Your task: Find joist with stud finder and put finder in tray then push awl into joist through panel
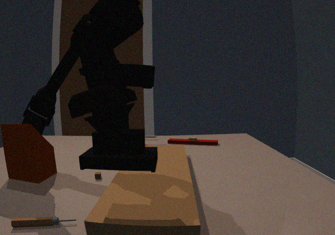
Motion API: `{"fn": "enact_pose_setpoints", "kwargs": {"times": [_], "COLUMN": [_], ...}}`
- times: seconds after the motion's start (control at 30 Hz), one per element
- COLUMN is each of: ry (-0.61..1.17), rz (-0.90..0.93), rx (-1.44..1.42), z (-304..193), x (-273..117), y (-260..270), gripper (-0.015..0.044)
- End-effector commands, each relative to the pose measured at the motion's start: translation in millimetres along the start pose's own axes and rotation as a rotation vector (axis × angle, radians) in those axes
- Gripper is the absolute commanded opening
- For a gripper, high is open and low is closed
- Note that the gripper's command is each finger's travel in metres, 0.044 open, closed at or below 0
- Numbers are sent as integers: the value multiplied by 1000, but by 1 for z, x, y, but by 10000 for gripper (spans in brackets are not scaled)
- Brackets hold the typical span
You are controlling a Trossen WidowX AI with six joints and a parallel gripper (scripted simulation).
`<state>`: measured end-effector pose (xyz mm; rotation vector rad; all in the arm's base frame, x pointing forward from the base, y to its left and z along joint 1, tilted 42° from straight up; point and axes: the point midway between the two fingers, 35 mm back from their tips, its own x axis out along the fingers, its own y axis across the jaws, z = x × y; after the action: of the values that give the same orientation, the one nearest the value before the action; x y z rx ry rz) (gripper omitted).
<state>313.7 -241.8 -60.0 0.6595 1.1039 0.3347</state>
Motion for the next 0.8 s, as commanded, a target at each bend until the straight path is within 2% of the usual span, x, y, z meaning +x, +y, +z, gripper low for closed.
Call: {"fn": "enact_pose_setpoints", "kwargs": {"times": [0.0, 0.77], "ry": [-14, -16], "rz": [-1, 0], "rx": [9, 12], "z": [17, 19], "x": [2, 37], "y": [-5, -8], "gripper": [0, 0]}}
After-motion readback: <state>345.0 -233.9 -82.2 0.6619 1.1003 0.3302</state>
